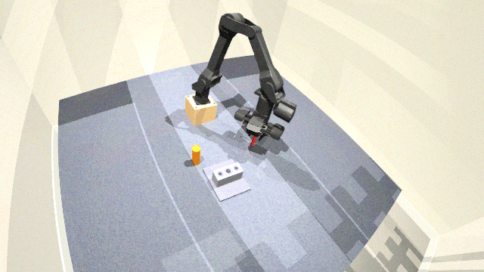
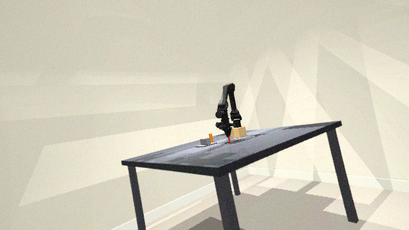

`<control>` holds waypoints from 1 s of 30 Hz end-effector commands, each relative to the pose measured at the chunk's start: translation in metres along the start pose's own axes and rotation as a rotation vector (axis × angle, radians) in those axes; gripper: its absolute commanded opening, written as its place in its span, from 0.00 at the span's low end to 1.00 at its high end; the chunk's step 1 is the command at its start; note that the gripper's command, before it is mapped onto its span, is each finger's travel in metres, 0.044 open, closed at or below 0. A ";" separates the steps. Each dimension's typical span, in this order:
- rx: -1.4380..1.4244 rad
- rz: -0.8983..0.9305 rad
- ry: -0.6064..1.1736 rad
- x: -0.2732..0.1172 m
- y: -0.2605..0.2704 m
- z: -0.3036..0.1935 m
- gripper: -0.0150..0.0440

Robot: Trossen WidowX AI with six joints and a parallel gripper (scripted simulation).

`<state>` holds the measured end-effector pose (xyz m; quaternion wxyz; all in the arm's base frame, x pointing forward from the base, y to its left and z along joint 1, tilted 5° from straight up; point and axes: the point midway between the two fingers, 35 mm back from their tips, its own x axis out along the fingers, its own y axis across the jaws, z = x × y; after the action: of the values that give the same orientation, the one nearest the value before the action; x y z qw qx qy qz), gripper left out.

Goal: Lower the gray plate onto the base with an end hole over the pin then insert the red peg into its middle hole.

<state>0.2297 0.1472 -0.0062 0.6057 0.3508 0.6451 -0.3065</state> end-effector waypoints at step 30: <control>0.004 0.002 0.004 -0.049 0.006 0.000 0.25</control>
<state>0.2335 0.1458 0.0338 0.6032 0.3505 0.6454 -0.3111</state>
